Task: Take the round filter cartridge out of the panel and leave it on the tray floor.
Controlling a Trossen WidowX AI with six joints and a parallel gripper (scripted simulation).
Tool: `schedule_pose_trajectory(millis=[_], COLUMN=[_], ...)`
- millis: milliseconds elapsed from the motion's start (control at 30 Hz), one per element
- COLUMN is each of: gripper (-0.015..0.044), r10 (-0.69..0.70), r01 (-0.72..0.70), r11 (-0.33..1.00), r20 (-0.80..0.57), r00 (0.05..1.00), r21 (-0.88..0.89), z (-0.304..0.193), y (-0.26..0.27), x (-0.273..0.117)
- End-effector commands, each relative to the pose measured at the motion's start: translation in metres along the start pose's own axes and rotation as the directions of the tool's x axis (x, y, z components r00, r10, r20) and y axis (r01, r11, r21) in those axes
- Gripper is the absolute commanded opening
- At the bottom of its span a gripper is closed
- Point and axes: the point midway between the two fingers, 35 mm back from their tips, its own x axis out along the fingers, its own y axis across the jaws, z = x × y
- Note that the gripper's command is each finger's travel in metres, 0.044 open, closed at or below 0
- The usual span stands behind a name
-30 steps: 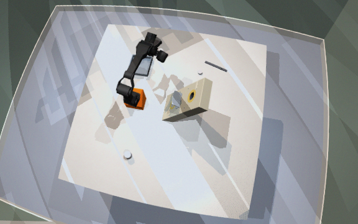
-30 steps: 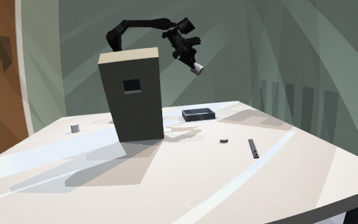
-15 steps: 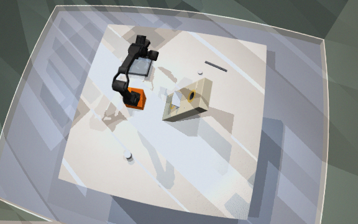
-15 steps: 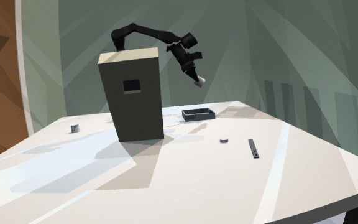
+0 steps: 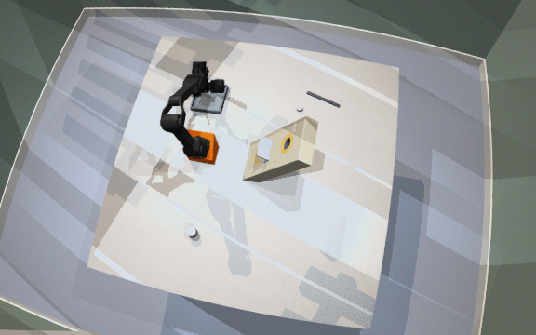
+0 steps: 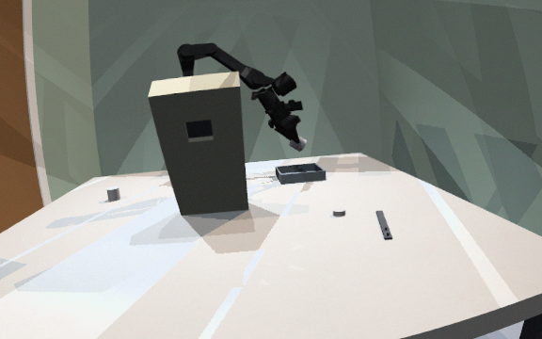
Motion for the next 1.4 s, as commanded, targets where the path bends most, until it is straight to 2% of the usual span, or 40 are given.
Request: schedule_pose_trajectory(millis=[0,133,600,767,1300,1367], gripper=[0.0,0.0,0.0,0.0,0.042,0.044], r10=[0.022,0.022,0.023,0.023,0.019,0.019], r01=[-0.021,-0.021,-0.022,-0.022,-0.019,-0.019], r11=[0.999,0.999,0.999,0.999,0.999,0.999], r20=[0.011,0.011,0.01,0.01,0.001,0.001], r00=[1.0,1.0,1.0,1.0,1.0,1.0], r21=[-0.034,-0.034,-0.034,-0.034,-0.039,-0.039], z=[-0.001,-0.003,-0.037,-0.039,-0.038,-0.038], y=[0.006,0.007,0.007,0.007,0.006,0.006], x=[0.005,0.008,0.068,0.07,0.067,0.067])
